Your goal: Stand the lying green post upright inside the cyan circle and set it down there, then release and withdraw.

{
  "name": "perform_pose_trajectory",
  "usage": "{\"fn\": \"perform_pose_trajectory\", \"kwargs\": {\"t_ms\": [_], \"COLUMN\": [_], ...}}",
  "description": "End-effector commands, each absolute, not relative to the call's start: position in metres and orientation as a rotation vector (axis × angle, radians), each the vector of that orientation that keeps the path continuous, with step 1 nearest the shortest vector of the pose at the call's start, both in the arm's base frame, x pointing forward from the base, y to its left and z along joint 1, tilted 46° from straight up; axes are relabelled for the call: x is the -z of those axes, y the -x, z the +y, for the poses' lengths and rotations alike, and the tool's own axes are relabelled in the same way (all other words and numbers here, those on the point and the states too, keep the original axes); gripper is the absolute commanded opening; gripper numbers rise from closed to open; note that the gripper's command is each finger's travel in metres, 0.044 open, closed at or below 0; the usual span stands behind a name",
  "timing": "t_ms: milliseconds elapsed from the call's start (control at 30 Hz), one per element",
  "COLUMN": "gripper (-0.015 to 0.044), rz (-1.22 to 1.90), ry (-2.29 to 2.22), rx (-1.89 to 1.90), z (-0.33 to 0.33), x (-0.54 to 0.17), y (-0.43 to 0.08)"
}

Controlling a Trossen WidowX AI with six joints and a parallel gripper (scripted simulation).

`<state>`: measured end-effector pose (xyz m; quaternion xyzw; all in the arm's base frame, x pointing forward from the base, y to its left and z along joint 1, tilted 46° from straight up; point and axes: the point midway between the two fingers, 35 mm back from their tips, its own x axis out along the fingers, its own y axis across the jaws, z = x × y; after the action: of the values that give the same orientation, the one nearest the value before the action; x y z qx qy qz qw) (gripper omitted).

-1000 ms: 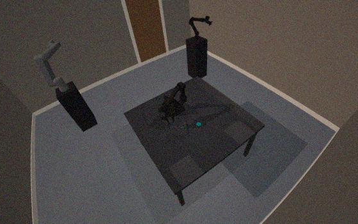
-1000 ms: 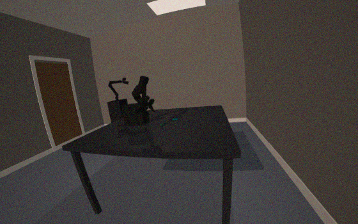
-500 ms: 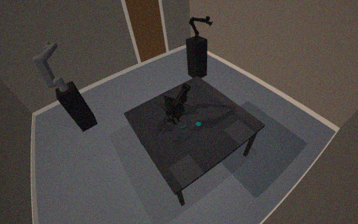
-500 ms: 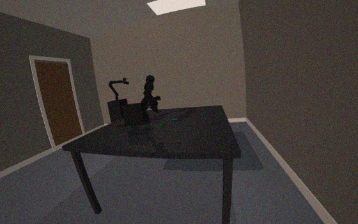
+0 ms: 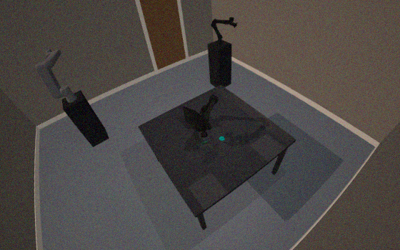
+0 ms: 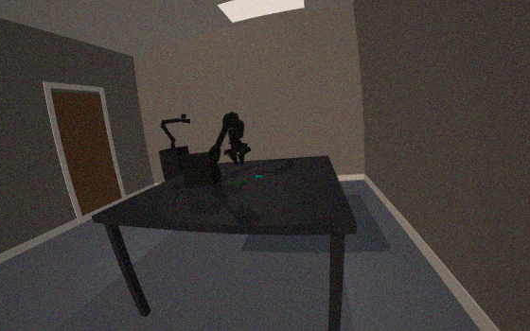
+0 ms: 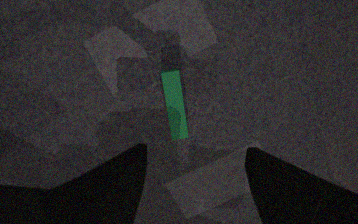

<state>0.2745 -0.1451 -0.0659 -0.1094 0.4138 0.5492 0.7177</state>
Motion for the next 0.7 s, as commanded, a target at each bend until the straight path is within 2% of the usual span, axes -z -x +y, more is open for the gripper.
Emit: {"fn": "perform_pose_trajectory", "kwargs": {"t_ms": [0,333,667], "gripper": [0.0233,0.0233,0.0233], "rz": [0.847,0.847,0.842], "ry": [0.376,0.377,0.374], "rx": [-1.370,-1.369,-1.371], "z": [-0.132,-0.127,-0.053], "x": [0.055,0.061,0.135], "y": [-0.277,-0.279,-0.276]}}
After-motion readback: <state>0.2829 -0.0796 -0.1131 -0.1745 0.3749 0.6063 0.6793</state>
